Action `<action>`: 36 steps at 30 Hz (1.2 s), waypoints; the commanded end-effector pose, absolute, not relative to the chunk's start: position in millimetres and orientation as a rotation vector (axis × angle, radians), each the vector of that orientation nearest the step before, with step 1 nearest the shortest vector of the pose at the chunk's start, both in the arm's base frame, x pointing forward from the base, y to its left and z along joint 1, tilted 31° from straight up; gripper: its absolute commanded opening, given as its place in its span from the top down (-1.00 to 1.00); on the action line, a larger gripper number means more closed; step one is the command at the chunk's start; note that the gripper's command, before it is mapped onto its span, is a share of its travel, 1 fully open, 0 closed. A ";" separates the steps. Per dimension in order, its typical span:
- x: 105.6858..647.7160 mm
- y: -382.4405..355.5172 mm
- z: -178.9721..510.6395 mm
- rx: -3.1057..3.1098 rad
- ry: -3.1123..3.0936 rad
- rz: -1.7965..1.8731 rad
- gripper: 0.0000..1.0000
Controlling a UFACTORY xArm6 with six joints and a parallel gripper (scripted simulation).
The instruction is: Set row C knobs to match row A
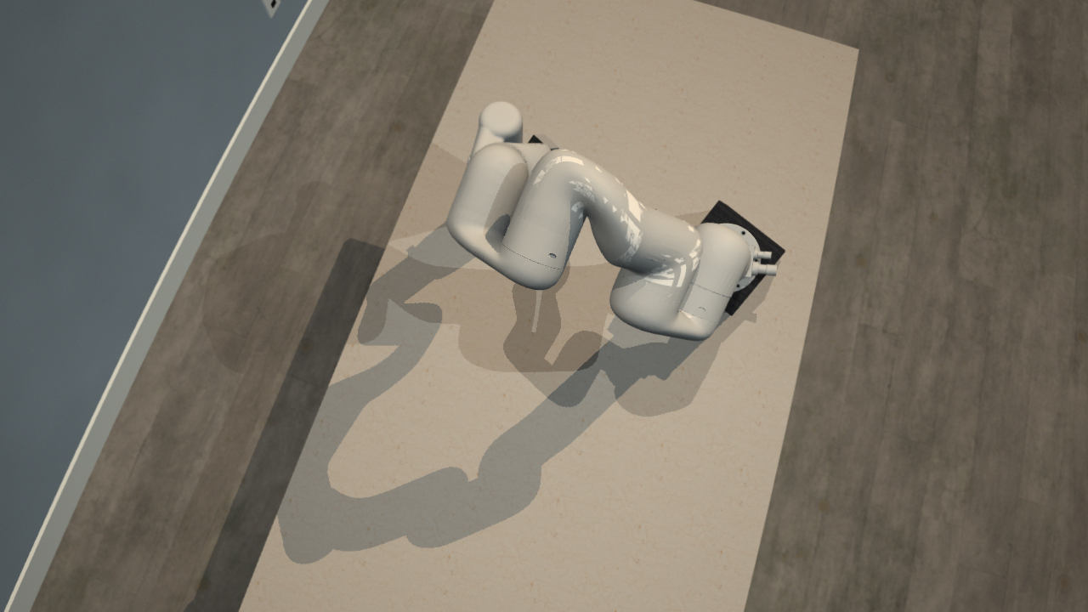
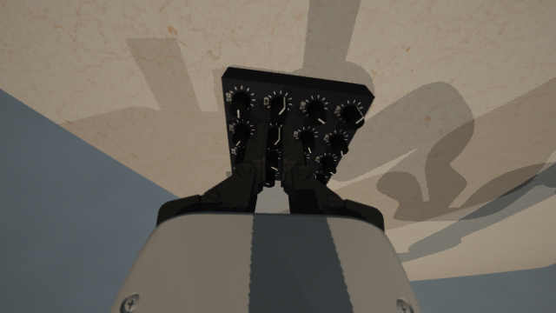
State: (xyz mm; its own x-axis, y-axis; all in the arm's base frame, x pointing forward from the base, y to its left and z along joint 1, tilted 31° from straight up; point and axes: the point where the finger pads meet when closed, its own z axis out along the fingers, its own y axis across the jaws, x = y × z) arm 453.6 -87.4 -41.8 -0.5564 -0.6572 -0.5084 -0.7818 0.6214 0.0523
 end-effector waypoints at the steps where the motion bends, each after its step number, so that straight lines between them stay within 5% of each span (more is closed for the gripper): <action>1: 454.5 -88.3 -40.8 -1.084 2.432 0.391 0.84; 35: 454.5 -88.3 -40.8 -0.994 2.478 0.416 0.84; 36: 454.5 -88.3 -40.8 -0.994 2.478 0.416 0.61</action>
State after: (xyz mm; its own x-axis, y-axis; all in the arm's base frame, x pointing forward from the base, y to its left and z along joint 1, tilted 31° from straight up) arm 453.6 -87.4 -41.8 -0.6480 -0.5773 -0.4968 -0.7085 0.6962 0.1151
